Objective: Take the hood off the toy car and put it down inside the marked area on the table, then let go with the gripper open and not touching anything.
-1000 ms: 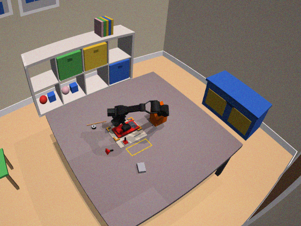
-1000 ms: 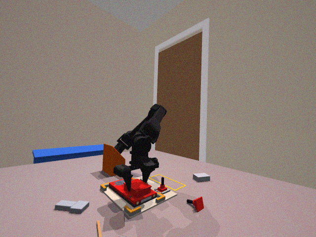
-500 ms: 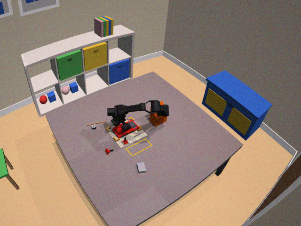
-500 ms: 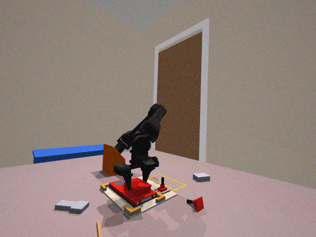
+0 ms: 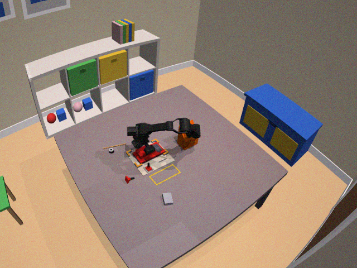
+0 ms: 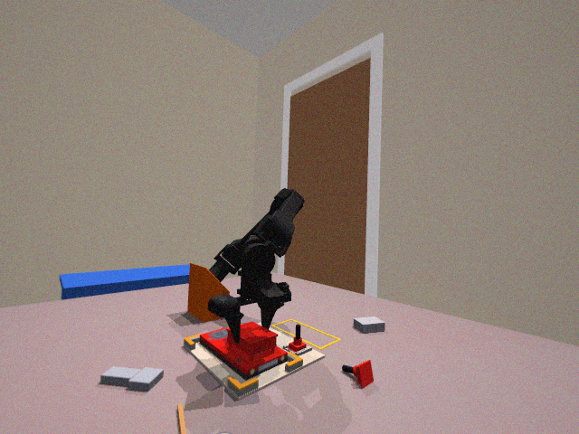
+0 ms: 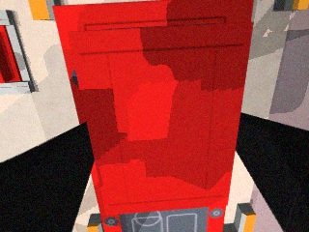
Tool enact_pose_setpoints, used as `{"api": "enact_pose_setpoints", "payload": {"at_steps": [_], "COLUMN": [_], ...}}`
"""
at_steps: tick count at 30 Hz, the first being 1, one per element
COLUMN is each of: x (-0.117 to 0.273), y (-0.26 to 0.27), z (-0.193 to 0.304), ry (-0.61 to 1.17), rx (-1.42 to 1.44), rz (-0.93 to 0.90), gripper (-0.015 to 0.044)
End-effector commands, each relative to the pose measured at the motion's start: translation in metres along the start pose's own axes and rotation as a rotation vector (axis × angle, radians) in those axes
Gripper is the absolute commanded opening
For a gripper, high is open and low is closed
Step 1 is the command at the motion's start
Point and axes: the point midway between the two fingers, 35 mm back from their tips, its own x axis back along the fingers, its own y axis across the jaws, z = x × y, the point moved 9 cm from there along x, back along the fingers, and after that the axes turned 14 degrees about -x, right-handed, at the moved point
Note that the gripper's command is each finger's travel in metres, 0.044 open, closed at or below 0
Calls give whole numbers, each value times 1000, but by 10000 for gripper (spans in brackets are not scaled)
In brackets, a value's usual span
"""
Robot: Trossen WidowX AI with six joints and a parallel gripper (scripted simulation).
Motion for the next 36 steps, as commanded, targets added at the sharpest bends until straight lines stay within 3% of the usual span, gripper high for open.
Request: {"api": "enact_pose_setpoints", "payload": {"at_steps": [1, 16, 26, 30, 36], "x": [4, 14, 59, 52, 55], "y": [0, 0, 0, -1, 30], "z": [0, 0, 0, 0, 3], "ry": [-2, -2, -2, -3, -4], "rx": [4, 3, 3, -5, -6], "rz": [4, 4, 6, 1, 8], "gripper": [0, 0, 0, 0, 0]}}
